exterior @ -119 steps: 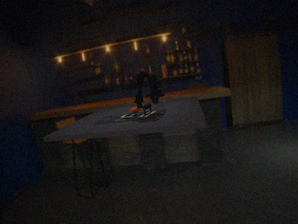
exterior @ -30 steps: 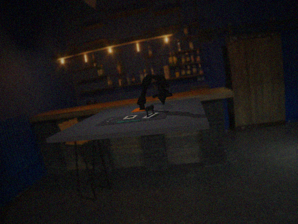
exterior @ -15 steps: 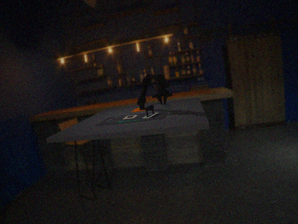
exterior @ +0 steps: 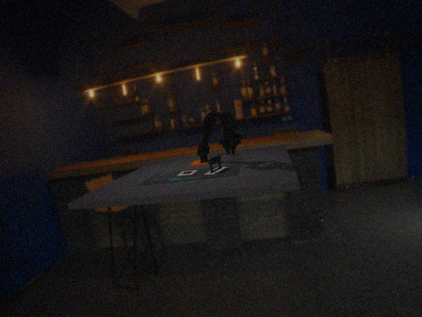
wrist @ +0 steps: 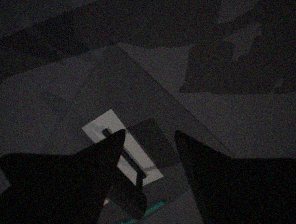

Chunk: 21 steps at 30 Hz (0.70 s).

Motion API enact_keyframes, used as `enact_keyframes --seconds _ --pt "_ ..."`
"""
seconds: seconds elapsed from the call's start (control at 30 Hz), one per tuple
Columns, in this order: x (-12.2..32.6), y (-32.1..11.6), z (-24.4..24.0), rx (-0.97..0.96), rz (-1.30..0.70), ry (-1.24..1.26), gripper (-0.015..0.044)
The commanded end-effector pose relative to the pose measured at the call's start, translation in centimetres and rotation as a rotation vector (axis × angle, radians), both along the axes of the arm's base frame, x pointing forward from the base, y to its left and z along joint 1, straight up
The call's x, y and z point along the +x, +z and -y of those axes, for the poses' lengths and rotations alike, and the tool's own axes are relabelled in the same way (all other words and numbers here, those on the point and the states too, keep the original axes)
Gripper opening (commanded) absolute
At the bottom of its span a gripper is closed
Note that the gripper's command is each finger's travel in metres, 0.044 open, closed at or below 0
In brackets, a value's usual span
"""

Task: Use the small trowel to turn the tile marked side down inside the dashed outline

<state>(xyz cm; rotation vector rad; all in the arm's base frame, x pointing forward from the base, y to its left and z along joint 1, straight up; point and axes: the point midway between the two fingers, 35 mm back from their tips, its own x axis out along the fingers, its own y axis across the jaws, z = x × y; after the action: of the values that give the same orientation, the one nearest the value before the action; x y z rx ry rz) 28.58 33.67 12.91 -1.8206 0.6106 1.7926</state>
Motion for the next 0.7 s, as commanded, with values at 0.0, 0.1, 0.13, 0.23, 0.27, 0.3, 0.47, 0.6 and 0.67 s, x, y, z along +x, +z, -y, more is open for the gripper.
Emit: enact_keyframes --seconds 0.0,0.1,0.13,0.23,0.27,0.3,0.47,0.6,0.67 --pt "0.3 0.1 0.7 -0.002 -0.007 -0.148 0.027" --pt "0.5 0.2 1.1 0.0 -0.01 -0.252 0.027" --pt "0.6 0.2 1.2 0.001 -0.011 -0.287 0.027" --pt "0.9 0.3 1.6 0.004 -0.014 -0.39 0.027" --pt "1.0 0.3 1.7 0.005 -0.015 -0.425 0.027" --pt "1.1 0.4 1.8 0.005 -0.016 -0.46 0.027" --pt "1.5 0.5 2.5 0.01 -0.02 -0.633 0.027" --pt "1.8 0.6 3.0 0.014 -0.023 -0.771 0.027" --pt "2.0 0.7 3.2 0.016 -0.025 -0.841 0.027"
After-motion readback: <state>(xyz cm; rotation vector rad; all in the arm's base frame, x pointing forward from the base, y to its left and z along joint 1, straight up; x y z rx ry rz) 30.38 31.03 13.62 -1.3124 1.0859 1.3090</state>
